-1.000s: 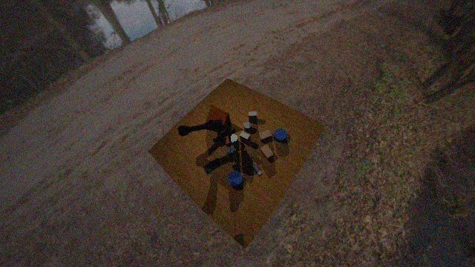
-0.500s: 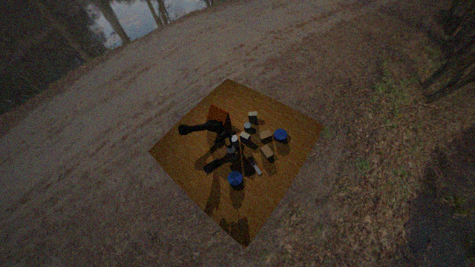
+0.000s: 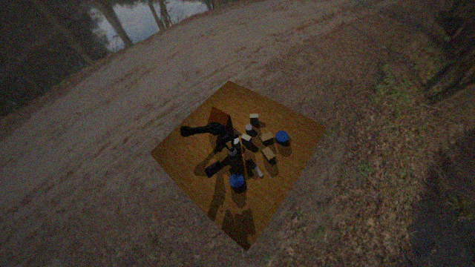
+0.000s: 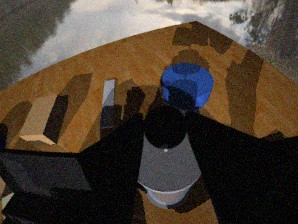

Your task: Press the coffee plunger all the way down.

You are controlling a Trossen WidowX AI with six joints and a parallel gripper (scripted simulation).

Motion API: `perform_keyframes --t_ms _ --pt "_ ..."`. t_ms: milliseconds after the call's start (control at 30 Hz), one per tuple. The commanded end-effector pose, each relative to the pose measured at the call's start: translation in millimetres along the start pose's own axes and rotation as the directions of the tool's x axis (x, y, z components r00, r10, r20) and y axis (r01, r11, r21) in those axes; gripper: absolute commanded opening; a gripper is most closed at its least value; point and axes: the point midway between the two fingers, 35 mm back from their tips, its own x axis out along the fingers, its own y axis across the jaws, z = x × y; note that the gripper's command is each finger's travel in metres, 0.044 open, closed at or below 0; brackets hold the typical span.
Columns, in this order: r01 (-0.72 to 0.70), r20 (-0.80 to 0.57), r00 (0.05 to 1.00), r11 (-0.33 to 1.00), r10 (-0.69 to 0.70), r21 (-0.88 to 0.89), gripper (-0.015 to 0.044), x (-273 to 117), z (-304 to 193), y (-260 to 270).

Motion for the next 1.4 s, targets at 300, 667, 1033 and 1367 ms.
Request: perform_keyframes --t_ms 300,667,1033,1367 --pt "0.012 -0.023 1.0 0.999 -0.013 -0.03 0.0117 4.4 -7.1 1.1" --pt "0.012 -0.023 1.0 0.999 -0.013 -0.03 0.0117 4.3 -6.2 2.6" --pt "0.005 -0.01 1.0 1.0 -0.005 -0.019 0.0117 3.2 -3.3 3.0" --pt "0.005 -0.01 1.0 1.0 -0.005 -0.019 0.0301 3.2 -3.3 3.0"
